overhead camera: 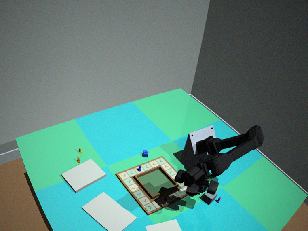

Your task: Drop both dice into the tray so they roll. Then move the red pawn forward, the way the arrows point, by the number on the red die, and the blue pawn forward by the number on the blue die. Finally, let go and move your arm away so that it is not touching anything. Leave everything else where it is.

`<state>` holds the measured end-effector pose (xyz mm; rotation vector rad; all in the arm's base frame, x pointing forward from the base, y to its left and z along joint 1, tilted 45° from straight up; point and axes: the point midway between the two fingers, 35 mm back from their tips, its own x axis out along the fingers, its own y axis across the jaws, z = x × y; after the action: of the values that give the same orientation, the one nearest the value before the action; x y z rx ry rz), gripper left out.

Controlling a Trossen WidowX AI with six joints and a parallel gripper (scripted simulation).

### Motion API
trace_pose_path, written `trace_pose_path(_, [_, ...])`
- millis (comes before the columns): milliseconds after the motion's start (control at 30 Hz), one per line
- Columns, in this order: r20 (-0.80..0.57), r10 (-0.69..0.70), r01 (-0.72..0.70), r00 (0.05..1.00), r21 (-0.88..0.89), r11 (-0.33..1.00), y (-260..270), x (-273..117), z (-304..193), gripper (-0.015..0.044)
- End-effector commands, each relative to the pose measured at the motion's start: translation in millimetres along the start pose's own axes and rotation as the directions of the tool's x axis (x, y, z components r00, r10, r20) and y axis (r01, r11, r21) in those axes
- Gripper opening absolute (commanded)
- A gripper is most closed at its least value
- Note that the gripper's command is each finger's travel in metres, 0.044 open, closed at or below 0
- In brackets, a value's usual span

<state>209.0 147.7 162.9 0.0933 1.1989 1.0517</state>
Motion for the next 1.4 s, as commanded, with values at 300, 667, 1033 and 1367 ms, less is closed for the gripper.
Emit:
trace_pose_path(300, [0.012, 0.000, -0.002, 1.000, 0.182, 0.983, -15.0, -14.5, 0.5, 0.0000])
trace_pose_path(667, [0.007, -0.010, 0.004, 1.000, 0.535, 0.845, -52.9, -6.8, -2.1, 0.0000])
trace_pose_path(1033, [0.004, -0.014, 0.005, 1.000, 0.811, 0.584, -89.8, 0.7, -10.3, 0.0000])
trace_pose_path(1367, [0.003, -0.014, 0.001, 1.000, 0.962, 0.274, -121.7, 7.4, -22.3, 0.0000])
